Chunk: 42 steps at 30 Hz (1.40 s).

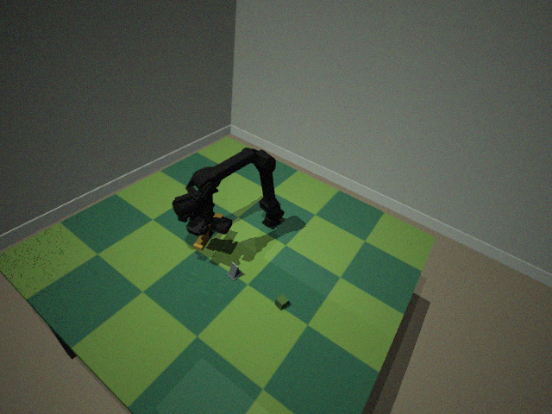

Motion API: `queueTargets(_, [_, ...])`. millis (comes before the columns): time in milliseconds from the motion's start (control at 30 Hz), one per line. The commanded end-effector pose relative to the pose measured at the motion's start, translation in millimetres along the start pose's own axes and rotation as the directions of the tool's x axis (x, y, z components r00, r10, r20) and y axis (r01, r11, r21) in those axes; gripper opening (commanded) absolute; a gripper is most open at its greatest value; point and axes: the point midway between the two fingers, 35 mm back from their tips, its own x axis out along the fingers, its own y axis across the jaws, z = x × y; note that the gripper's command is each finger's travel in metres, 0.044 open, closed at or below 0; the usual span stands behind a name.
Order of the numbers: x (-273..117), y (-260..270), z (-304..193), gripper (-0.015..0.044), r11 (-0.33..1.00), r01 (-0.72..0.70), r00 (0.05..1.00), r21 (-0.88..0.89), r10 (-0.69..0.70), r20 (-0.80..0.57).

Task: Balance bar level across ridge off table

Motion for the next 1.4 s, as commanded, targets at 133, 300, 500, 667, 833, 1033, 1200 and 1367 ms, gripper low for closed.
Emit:
queueTargets(133, [-7.3,17.1,14.9,0.0000,0.998,0.011,1.000,0.064,-0.012,0.012])
queueTargets(300, [-7.7,32.4,26.0,0.0000,0.993,0.009,1.000,0.117,-0.011,0.013])
queueTargets(500, [-8.0,51.6,38.3,0.0000,0.984,0.007,1.000,0.180,-0.009,0.014])
queueTargets(667, [-8.3,68.0,47.6,0.0000,0.973,0.004,1.000,0.232,-0.008,0.014])
queueTargets(833, [-8.6,84.8,55.9,0.0000,0.959,0.002,1.000,0.283,-0.007,0.015])
queueTargets(1033, [-9.0,106.3,65.0,0.0000,0.938,-0.001,1.000,0.348,-0.005,0.016])
queueTargets(1200, [-9.3,124.0,71.2,0.0000,0.916,-0.003,1.000,0.402,-0.004,0.016])
queueTargets(1367, [-7.7,127.2,72.3,0.0000,0.910,-0.004,1.000,0.415,-0.003,0.016])
